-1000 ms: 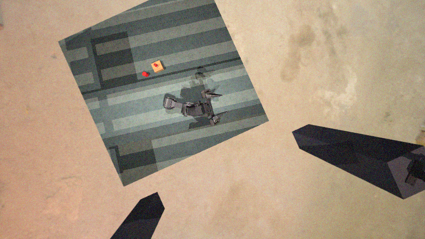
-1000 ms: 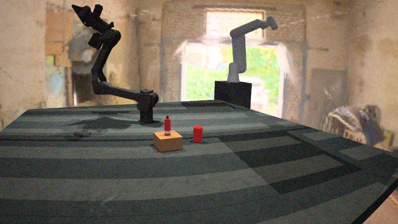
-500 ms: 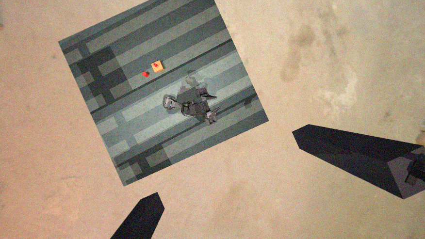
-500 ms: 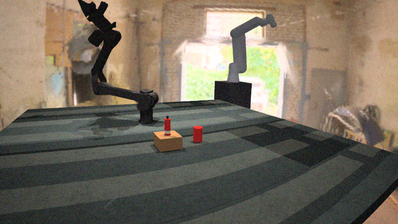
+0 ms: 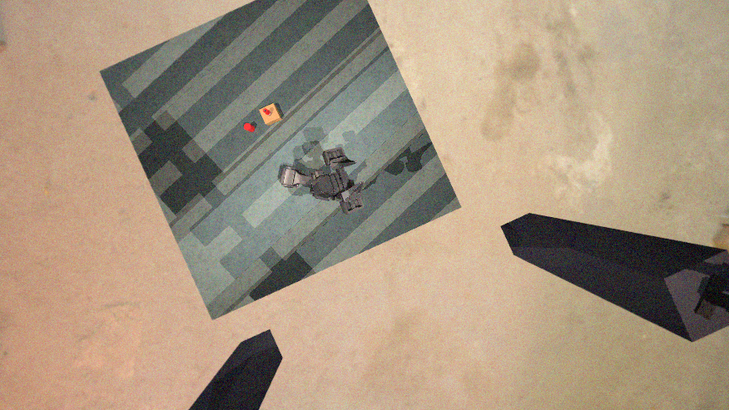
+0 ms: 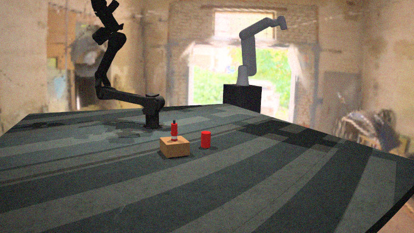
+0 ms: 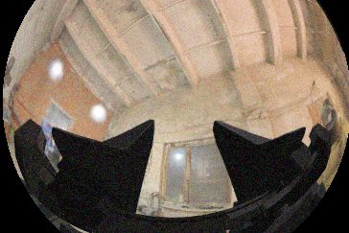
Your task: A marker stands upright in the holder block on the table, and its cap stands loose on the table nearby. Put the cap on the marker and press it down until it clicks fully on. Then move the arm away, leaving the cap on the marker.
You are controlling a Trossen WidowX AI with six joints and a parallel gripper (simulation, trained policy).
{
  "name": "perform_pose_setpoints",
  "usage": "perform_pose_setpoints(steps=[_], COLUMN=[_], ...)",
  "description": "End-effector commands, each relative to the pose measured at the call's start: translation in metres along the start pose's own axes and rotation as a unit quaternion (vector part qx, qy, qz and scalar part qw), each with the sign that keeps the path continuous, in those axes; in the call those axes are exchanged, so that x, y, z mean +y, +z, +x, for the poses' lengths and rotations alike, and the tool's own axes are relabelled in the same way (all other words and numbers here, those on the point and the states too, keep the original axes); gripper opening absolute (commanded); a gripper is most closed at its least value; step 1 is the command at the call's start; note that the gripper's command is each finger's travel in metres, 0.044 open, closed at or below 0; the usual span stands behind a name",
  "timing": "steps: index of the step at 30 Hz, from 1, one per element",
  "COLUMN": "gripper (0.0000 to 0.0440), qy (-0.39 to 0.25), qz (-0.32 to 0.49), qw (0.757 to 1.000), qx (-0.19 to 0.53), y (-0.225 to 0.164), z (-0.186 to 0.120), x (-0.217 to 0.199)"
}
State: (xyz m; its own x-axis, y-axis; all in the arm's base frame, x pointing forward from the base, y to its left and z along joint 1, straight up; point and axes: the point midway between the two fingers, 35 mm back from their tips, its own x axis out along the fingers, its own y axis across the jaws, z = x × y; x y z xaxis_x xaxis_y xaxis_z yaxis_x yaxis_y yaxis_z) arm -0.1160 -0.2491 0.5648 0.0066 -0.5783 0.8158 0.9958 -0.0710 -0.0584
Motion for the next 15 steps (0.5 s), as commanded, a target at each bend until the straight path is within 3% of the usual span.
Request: perform_pose_setpoints(steps=[1, 15], gripper=[0.0264, 0.0282], qy=[0.007, 0.046], qz=[-0.001, -0.006], qw=[1.0, 0.993], qx=[-0.023, -0.112], y=[0.01, 0.048], z=[-0.002, -0.011], x=[0.005, 0.026])
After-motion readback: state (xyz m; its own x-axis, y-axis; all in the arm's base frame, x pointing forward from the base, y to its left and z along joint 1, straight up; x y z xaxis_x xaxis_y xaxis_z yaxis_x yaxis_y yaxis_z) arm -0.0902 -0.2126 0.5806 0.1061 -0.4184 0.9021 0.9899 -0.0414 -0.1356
